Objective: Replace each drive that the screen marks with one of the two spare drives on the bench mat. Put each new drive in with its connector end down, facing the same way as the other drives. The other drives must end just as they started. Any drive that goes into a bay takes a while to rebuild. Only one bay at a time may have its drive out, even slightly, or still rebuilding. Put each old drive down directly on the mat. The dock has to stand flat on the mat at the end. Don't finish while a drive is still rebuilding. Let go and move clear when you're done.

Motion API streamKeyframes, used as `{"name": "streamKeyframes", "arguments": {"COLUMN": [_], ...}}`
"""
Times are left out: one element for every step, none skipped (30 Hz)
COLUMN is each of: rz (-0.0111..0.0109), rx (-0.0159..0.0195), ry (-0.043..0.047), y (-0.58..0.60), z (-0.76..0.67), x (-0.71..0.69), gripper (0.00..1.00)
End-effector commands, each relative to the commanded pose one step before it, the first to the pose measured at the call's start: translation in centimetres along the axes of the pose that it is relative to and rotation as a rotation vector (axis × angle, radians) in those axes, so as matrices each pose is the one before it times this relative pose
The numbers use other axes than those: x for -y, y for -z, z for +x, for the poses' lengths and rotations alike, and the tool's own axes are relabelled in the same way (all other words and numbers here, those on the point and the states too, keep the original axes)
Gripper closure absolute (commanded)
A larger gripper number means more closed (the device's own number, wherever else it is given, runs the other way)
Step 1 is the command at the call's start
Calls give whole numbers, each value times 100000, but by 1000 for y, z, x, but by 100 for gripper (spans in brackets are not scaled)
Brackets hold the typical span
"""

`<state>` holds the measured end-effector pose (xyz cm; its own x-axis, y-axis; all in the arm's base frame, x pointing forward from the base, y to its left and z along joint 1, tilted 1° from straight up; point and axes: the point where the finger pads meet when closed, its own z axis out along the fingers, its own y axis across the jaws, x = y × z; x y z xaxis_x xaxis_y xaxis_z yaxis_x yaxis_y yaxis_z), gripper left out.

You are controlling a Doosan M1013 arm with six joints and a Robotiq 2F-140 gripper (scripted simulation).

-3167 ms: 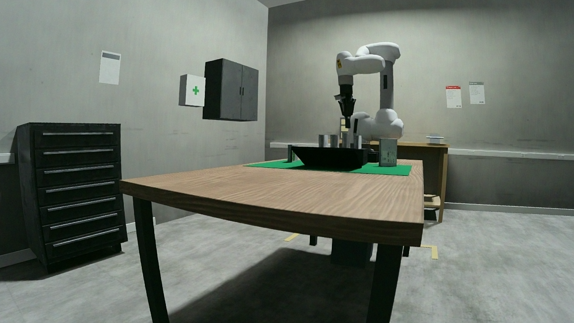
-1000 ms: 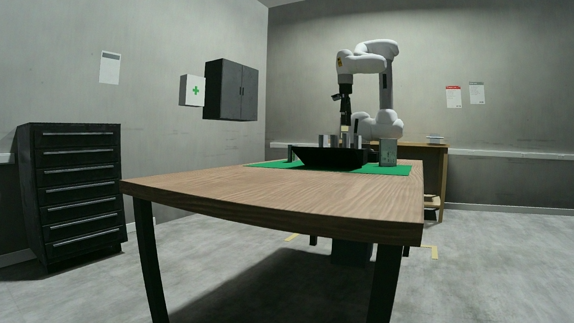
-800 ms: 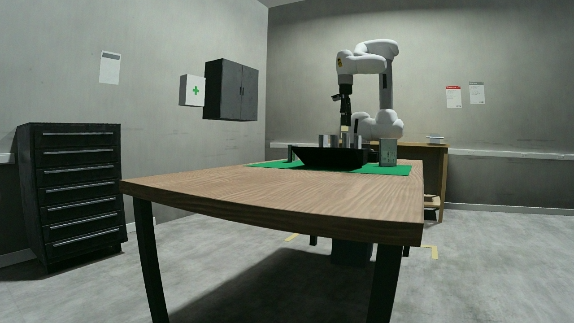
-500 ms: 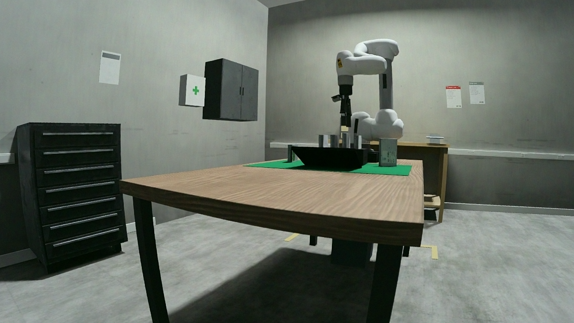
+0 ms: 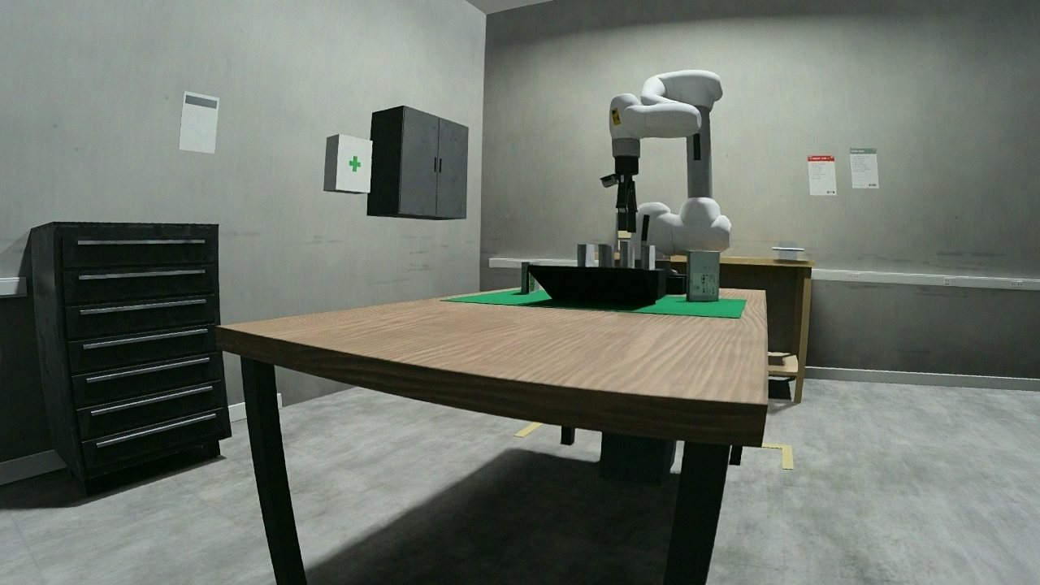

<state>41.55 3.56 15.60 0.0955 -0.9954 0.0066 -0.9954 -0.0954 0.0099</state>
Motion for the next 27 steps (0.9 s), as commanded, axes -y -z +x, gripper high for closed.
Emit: {"name": "streamKeyframes", "arguments": {"rz": [84, 0, 0, 0, 0, 0, 0, 0, 0, 0, 0, 0, 0, 0, 0, 0, 0, 0, 0, 0, 0, 0, 0, 0, 0, 0, 0], "rx": [33, 0, 0, 0, 0, 0, 0, 0, 0, 0, 0, 0, 0, 0, 0, 0, 0, 0, 0, 0, 0, 0, 0, 0, 0, 0, 0], "ry": [-11, 0, 0, 0, 0, 0, 0, 0, 0, 0, 0, 0, 0, 0, 0, 0, 0, 0, 0, 0, 0, 0, 0, 0, 0, 0, 0], "y": [-112, -42, -39, -35, -32, -29, -25, -22, -19, -16, 0, 0, -13, -10, -7, -5, -3, -2, -1, 0, 0, 0, 0, 0, 0, 0, 0], "z": [-13, -2, -2, -2, -2, -1, -1, -1, -1, -1, 0, 0, -1, 0, 0, 0, 0, 0, 0, 0, 0, 0, 0, 0, 0, 0, 0], "x": [37, 0, 0, 0, 0, 0, 0, 0, 0, 0, 0, 0, 0, 0, 0, 0, 0, 0, 0, 0, 0, 0, 0, 0, 0, 0, 0], "gripper": [11, 11, 11, 11, 11, 11, 11, 11, 11, 11, 11, 11, 11, 11, 11, 11, 11, 11, 11, 11, 11, 11, 11, 11, 11, 11, 11]}}
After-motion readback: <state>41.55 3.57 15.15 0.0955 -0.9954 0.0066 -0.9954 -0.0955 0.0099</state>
